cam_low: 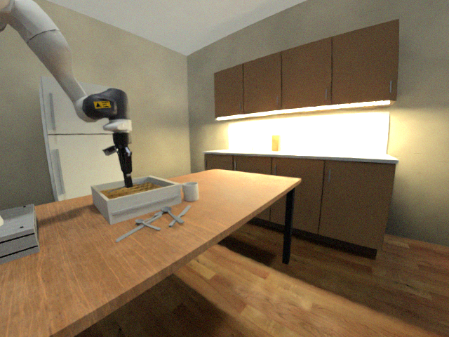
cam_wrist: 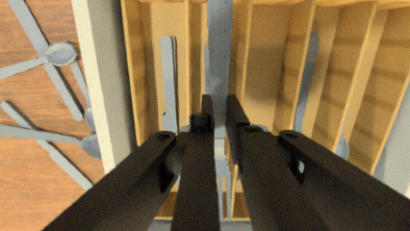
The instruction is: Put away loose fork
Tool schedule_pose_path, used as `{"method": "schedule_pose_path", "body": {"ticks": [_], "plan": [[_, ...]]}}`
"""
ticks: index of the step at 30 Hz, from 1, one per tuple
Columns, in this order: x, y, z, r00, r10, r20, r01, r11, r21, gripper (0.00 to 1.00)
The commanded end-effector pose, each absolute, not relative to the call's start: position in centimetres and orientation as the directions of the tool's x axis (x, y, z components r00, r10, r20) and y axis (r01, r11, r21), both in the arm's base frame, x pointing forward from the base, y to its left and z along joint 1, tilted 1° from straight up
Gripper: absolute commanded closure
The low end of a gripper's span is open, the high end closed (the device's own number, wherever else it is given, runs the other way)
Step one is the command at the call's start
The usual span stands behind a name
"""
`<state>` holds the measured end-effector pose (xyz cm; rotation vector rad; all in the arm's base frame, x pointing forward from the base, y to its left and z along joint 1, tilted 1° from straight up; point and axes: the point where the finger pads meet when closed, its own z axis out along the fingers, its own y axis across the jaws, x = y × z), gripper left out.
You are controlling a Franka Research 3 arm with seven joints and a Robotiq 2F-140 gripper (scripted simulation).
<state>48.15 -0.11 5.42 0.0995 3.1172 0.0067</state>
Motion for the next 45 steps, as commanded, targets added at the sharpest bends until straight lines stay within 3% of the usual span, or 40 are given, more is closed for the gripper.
{"method": "schedule_pose_path", "body": {"ticks": [1, 24, 45], "plan": [[49.1, -0.3, 5.0, -0.995, 0.084, -0.052, 0.084, 0.996, -0.001, 0.87], [49.1, -0.2, -0.6, -0.995, 0.084, -0.052, 0.084, 0.996, -0.001, 0.87], [49.1, -0.2, -1.5, -0.995, 0.084, -0.052, 0.084, 0.996, -0.001, 0.87]]}}
